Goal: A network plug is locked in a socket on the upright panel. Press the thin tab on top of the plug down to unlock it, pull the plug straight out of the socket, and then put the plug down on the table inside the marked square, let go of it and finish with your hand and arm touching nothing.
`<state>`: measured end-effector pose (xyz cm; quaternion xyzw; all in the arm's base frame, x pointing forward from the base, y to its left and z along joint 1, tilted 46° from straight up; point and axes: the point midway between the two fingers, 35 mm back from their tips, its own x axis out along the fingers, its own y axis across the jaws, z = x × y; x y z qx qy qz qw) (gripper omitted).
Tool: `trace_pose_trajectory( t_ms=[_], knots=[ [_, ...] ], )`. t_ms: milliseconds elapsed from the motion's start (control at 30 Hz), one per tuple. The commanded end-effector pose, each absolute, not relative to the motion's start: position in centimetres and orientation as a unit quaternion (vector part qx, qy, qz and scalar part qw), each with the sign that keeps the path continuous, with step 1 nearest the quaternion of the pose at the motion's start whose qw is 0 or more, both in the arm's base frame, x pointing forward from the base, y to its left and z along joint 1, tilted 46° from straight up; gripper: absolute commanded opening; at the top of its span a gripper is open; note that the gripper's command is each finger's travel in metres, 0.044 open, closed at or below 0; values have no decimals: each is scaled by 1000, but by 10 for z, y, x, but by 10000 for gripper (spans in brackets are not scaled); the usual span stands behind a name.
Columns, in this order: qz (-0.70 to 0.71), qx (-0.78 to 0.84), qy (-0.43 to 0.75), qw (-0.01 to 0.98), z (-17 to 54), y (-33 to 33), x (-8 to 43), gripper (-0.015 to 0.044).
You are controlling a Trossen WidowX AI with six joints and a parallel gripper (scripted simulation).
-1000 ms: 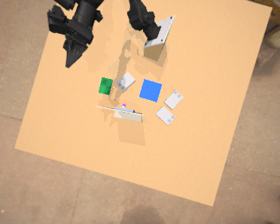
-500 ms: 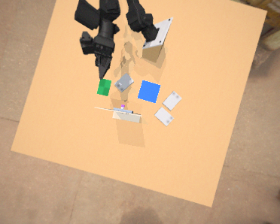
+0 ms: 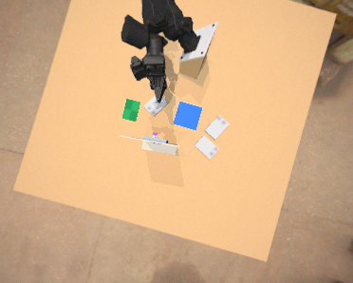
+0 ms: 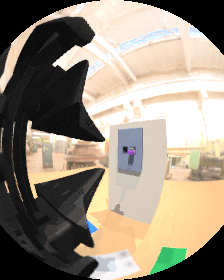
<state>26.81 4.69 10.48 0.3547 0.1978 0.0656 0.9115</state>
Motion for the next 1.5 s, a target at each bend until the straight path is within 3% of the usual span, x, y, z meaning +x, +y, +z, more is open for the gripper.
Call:
trace_pose_trajectory(
  t_ms=[0,1467],
  knots=[
    [67,367,206,905,98,49,264,156],
    [68,367,204,905,89,56,334,156]
  ],
)
